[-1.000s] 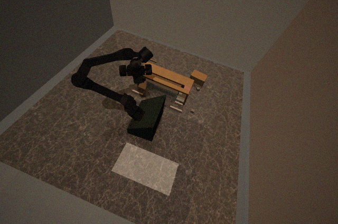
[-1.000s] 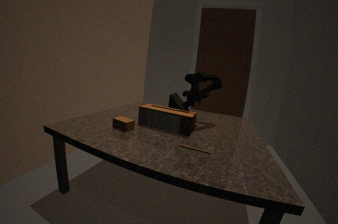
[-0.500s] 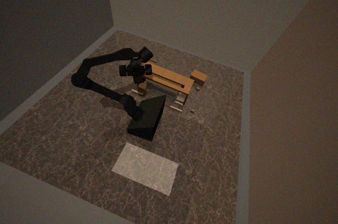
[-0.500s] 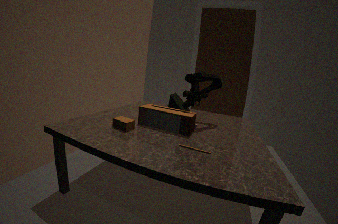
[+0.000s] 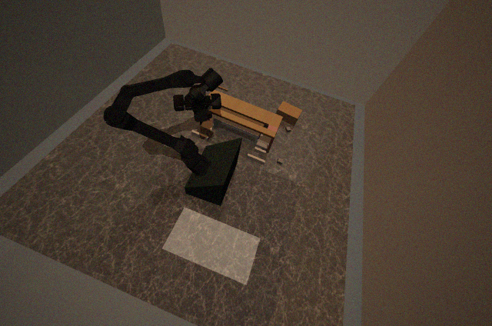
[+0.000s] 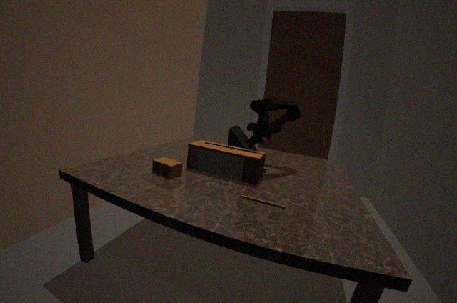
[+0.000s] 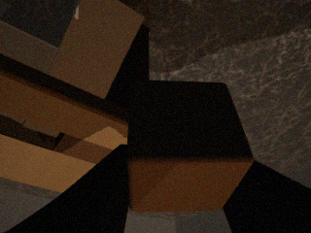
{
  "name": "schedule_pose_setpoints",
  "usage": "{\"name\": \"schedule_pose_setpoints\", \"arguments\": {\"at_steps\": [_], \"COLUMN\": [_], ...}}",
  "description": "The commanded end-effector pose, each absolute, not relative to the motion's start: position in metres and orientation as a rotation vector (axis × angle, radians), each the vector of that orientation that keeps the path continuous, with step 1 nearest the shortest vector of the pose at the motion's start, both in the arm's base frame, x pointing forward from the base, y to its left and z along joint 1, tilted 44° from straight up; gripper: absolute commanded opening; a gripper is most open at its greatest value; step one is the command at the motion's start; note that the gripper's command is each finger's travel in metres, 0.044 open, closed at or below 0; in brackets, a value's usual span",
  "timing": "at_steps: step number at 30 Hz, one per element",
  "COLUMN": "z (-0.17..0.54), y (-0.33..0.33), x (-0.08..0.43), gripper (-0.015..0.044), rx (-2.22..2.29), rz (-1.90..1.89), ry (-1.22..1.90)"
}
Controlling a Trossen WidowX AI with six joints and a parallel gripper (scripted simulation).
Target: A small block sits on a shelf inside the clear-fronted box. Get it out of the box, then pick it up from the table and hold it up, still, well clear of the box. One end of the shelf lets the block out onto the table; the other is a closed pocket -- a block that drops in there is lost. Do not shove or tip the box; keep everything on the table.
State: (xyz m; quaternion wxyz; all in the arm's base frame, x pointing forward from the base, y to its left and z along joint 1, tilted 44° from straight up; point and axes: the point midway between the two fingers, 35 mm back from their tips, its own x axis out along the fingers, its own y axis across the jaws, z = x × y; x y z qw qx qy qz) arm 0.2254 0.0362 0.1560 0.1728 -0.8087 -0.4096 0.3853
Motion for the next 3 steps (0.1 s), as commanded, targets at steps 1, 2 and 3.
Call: {"name": "schedule_pose_setpoints", "arguments": {"at_steps": [1,2,3], "z": [0.1572,0.1572,0.1572], "y": [0.0365,0.0365,0.0365], "x": [0.2258,0.2258,0.2258], "gripper": [0.0000,0.0000,0.0000], "rx": [-2.288,-2.288,-2.288], "rz": [1.086,1.086,1.086], "ry": [-1.160,-1.160,-1.160]}}
